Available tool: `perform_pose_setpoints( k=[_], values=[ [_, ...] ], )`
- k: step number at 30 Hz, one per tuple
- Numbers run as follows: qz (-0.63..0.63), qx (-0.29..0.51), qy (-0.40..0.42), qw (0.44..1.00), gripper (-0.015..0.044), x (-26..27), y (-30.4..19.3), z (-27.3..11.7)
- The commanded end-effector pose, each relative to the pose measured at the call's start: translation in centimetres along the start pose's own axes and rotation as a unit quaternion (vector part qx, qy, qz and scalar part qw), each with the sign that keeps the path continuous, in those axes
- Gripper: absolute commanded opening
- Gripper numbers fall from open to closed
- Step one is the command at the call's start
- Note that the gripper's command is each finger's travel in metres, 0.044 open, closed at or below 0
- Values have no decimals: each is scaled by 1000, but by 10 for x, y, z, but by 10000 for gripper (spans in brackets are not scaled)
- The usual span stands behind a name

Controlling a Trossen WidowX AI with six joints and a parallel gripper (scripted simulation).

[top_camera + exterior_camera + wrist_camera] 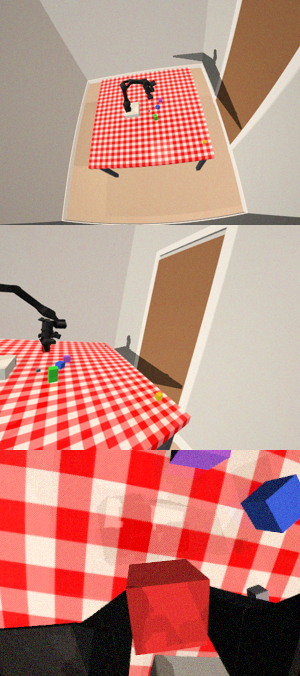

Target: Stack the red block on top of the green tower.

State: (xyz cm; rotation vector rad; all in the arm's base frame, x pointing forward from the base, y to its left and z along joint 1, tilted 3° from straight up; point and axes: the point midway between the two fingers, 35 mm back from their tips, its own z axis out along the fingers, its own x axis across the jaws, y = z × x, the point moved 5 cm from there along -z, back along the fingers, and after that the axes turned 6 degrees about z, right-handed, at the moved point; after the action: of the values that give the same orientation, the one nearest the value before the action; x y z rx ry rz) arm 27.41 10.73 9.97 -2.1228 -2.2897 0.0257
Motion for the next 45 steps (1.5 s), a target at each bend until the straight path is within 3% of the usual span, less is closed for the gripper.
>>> perform_pose_setpoints(
  k=[1,7,17,45],
  values=[
    [0,-4,3,1000,0,0,1,-23],
    [0,-4,3,1000,0,0,1,-48],
    [0,-4,3,1000,0,-3,2,-49],
    [0,-8,-5,1000,0,-152,31,-52]
  ],
)
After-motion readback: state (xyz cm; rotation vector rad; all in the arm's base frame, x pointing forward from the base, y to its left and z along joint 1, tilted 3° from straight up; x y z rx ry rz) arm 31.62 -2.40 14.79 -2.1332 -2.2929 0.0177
